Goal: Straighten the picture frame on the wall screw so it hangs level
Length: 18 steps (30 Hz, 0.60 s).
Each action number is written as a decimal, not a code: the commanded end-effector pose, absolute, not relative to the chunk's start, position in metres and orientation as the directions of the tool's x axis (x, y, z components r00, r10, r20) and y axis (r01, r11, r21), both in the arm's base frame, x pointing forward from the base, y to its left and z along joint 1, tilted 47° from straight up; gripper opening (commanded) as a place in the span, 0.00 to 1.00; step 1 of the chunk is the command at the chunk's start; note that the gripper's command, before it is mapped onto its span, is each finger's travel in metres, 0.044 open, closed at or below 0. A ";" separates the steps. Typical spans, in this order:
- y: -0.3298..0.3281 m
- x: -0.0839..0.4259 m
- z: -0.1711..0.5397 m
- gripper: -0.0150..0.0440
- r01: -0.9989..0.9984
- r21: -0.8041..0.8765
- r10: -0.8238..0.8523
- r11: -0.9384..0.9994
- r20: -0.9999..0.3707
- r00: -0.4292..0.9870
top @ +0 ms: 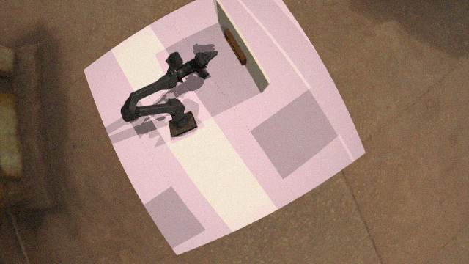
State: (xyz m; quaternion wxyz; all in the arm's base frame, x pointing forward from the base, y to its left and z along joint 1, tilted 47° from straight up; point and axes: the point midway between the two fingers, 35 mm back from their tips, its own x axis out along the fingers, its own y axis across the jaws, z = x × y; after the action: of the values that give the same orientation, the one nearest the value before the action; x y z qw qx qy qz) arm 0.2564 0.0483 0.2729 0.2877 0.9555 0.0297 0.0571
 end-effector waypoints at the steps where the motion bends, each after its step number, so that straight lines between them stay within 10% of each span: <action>1: 0.036 0.255 0.280 0.69 0.019 0.553 0.086 -0.833 0.096 0.992; 18: -0.007 0.230 0.296 0.69 0.027 0.547 0.083 -0.836 0.078 0.993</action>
State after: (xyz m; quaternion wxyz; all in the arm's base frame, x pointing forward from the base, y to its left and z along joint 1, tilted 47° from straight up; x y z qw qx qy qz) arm 0.2328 -0.0066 0.2921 0.2858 0.9568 0.0281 0.0458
